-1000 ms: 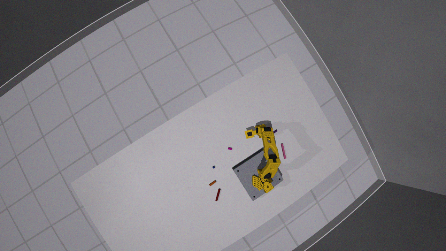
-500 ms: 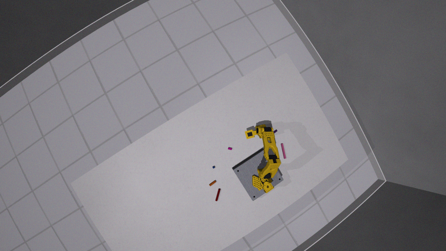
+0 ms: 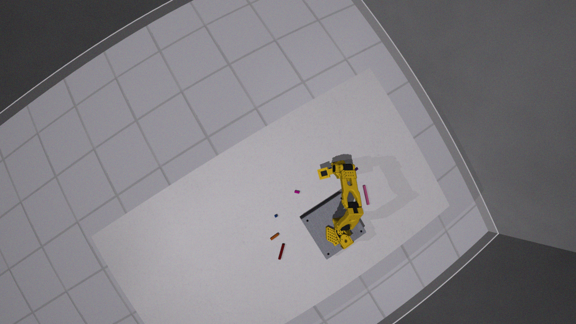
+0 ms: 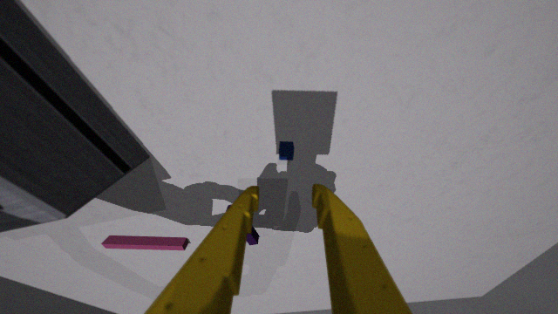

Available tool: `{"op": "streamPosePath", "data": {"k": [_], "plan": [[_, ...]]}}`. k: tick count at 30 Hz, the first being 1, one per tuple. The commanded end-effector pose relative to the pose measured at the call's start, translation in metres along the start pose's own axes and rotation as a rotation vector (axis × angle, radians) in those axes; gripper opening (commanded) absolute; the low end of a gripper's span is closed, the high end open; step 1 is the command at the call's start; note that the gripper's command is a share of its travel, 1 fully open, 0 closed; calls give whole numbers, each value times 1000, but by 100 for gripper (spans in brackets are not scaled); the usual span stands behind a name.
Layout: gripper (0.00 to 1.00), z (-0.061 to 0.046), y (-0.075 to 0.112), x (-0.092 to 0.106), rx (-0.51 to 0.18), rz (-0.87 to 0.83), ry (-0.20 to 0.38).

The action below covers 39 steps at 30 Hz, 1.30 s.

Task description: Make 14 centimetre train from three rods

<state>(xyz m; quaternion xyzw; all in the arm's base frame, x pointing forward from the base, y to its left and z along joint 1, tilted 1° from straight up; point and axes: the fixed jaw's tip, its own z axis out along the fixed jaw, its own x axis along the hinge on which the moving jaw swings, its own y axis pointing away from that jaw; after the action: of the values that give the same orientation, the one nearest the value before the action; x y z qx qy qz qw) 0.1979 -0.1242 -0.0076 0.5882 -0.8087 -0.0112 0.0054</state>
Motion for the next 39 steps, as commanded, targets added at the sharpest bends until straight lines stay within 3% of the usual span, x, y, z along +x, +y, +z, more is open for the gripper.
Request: {"op": "streamPosePath", "data": {"k": [1, 29, 39], "plan": [[17, -10, -3, 2, 24, 3, 4], [17, -11, -3, 2, 24, 2, 4], [17, -10, -5, -7, 24, -18, 5]]}}
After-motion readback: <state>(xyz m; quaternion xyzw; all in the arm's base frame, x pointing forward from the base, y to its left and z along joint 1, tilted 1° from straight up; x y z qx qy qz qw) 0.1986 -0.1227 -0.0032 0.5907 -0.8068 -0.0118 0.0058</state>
